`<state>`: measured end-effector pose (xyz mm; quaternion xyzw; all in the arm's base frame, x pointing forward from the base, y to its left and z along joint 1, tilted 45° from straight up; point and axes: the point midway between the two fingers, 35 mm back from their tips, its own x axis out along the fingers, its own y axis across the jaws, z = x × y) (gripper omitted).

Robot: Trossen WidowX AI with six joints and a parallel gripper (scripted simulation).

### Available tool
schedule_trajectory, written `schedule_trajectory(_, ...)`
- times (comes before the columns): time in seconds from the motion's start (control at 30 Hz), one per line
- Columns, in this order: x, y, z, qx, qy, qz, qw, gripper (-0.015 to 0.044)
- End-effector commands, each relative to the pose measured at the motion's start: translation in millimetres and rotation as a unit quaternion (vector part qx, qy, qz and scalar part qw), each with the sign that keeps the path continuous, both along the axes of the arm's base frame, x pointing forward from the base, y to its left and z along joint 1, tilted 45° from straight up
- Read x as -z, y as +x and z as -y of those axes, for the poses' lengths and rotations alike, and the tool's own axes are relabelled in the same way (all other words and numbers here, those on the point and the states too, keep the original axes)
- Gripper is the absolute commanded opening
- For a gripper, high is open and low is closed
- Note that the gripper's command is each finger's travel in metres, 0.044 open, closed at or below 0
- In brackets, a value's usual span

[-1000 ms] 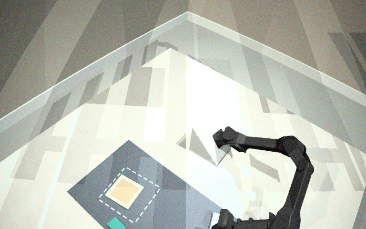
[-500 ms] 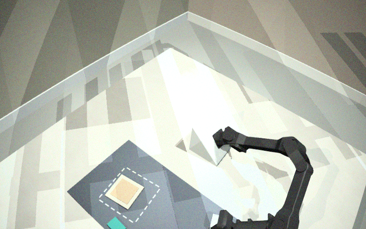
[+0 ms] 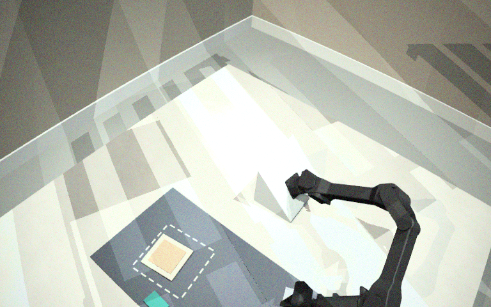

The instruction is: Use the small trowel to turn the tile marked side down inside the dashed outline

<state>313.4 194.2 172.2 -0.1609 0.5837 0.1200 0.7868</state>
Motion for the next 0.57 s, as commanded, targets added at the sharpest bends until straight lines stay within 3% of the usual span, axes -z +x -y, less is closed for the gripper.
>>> schedule_trajectory(0.0,-13.5,-1.7,-0.6,0.002,0.001,0.004,1.0,0.03)
schedule_trajectory(0.53,-61.8,-18.6,11.9,0.0,0.002,0.002,1.0,0.03)
